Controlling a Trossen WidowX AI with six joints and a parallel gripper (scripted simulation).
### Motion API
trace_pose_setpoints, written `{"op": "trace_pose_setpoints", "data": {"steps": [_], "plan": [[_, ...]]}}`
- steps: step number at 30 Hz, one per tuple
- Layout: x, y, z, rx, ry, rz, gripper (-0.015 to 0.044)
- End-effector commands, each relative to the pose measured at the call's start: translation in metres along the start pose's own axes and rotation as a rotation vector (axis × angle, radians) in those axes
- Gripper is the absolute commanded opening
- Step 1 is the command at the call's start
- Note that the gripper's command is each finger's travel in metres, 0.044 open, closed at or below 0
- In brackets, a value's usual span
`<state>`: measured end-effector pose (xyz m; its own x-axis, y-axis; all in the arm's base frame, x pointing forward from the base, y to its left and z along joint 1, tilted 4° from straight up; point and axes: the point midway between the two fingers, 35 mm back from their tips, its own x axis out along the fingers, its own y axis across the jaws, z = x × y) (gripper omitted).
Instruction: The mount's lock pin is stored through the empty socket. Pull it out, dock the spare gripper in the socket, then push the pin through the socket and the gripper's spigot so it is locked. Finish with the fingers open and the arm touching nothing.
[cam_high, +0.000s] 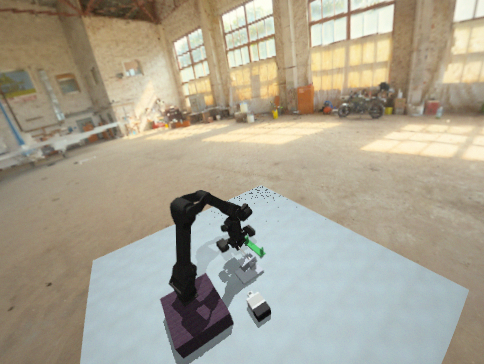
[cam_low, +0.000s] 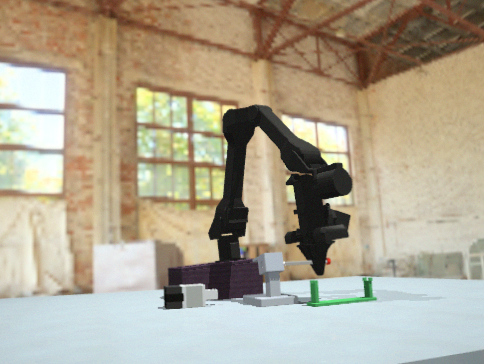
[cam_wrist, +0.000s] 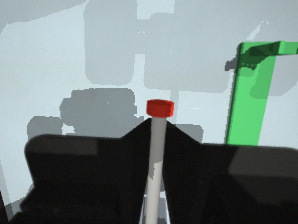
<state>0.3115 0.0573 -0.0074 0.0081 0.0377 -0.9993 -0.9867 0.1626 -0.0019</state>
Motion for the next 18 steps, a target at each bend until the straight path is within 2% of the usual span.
{"op": "trace_pose_setpoints", "data": {"steps": [1,18], "plan": [[-0.0019,-0.0018,0.0038,0.001,-0.007,-0.003,0.0000],[-0.0007,-0.0016,0.0127,0.002,-0.004,0.004,0.0000]]}}
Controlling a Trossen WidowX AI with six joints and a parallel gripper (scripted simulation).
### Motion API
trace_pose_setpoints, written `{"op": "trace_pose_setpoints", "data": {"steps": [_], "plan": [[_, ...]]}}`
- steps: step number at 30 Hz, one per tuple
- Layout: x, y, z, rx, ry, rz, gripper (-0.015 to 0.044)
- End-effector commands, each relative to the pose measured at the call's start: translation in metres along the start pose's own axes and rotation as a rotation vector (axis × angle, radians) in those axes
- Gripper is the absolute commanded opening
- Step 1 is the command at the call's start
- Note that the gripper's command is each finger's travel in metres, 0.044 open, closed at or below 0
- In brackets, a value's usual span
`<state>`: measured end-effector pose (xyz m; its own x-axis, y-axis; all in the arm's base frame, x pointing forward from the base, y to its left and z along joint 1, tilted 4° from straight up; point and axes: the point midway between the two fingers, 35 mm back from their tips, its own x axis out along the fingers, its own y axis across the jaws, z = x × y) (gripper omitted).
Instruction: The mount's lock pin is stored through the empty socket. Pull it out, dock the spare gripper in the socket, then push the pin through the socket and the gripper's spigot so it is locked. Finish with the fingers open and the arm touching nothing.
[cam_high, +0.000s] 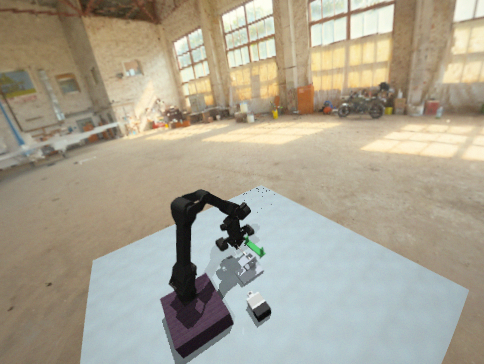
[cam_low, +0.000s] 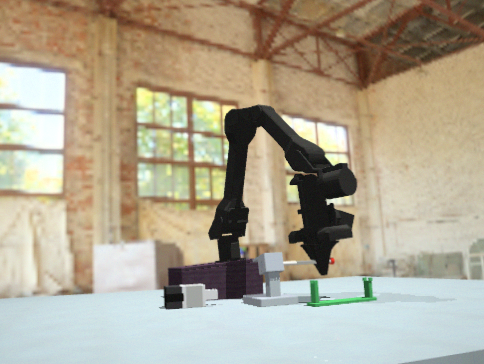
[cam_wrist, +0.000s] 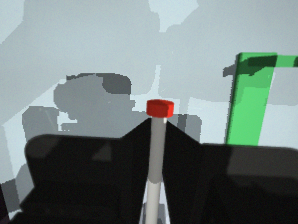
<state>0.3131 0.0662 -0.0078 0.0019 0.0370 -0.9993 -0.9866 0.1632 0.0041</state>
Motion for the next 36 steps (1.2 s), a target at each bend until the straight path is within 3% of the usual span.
{"op": "trace_pose_setpoints", "data": {"steps": [1,36], "plan": [[-0.002,-0.001,0.004,0.001,-0.006,-0.002,0.0000],[0.000,-0.002,0.022,0.003,0.000,0.013,0.0000]]}}
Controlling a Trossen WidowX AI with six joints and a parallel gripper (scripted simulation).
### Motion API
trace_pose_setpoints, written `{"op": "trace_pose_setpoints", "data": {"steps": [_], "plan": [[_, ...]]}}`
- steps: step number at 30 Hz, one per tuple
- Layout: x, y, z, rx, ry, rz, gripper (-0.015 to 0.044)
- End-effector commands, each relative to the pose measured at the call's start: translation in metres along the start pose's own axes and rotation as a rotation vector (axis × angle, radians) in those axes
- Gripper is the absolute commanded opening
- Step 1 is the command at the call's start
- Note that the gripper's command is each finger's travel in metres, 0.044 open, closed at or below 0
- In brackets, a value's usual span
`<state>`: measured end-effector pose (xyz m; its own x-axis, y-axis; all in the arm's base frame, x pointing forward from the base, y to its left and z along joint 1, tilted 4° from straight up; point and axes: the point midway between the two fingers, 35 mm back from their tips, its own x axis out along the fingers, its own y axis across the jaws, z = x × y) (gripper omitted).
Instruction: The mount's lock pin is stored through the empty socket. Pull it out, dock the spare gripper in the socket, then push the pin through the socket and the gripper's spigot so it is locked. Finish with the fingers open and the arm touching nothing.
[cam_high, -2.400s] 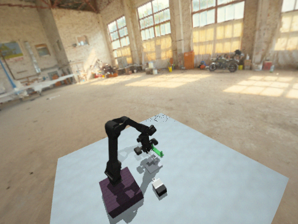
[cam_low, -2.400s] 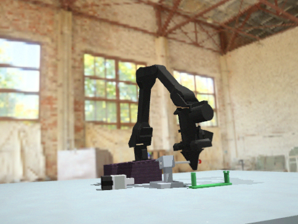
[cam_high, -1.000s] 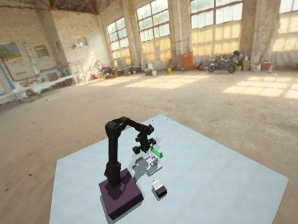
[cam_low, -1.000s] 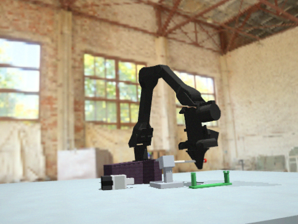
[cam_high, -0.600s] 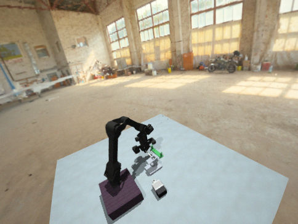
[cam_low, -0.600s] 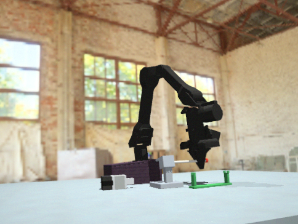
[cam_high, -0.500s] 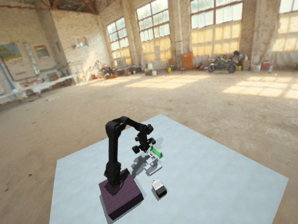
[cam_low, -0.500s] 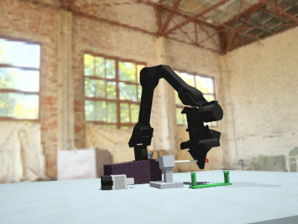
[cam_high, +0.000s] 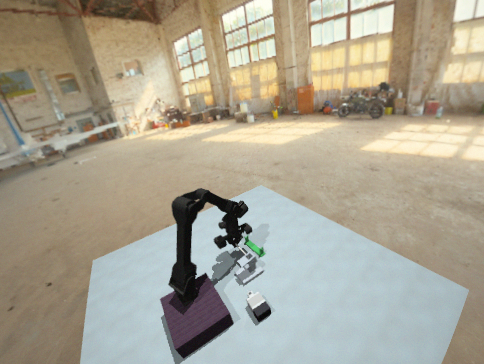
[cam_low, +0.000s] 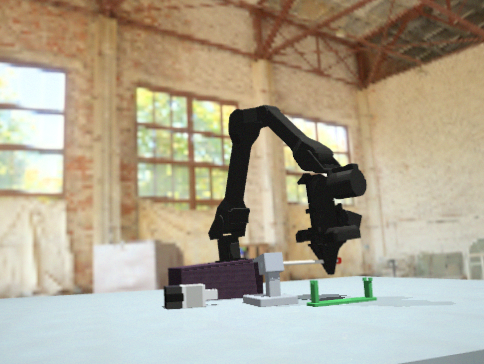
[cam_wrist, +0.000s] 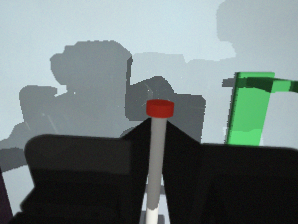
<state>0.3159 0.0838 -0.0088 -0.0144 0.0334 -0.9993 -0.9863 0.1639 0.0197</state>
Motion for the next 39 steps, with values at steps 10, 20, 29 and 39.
{"op": "trace_pose_setpoints", "data": {"steps": [10,20,29,39], "plan": [[-0.002,-0.002,0.009,0.002,-0.005,0.002,0.0000],[-0.003,-0.002,0.013,0.002,-0.003,0.006,0.0000],[-0.004,-0.002,0.018,0.003,-0.002,0.010,0.0000],[-0.005,-0.002,0.022,0.003,0.000,0.014,0.0000]]}}
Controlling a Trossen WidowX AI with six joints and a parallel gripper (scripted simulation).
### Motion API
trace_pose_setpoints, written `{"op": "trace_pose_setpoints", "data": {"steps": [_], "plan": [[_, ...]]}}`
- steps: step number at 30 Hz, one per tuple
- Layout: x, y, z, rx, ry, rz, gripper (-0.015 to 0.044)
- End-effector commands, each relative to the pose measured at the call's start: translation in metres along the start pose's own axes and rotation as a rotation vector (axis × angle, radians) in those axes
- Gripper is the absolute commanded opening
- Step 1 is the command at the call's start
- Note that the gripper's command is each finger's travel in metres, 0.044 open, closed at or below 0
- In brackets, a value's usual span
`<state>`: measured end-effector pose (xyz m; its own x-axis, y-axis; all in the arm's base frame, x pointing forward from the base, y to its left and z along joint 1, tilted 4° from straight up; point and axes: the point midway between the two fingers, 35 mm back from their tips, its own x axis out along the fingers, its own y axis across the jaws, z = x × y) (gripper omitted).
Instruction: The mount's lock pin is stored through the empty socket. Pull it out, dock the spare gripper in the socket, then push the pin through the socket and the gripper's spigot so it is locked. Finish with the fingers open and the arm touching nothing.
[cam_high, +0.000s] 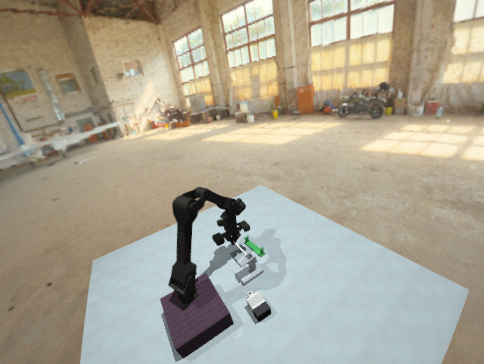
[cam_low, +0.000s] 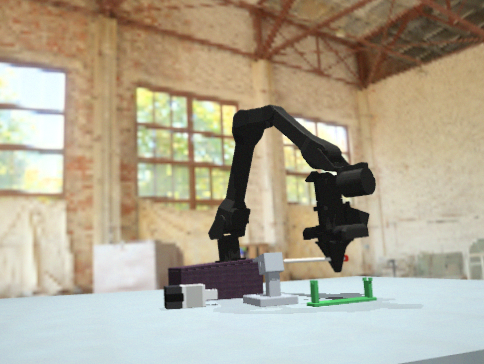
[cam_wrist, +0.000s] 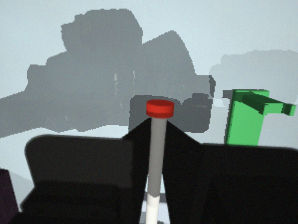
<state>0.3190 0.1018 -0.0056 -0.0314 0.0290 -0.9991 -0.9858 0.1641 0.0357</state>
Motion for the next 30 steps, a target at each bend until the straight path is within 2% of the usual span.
{"op": "trace_pose_setpoints", "data": {"steps": [1,23,30], "plan": [[-0.002,-0.001,0.005,0.002,-0.007,-0.002,0.0000],[-0.004,-0.001,0.014,0.003,-0.004,0.006,0.0000],[-0.015,0.002,0.012,0.000,0.005,0.013,0.0000]]}}
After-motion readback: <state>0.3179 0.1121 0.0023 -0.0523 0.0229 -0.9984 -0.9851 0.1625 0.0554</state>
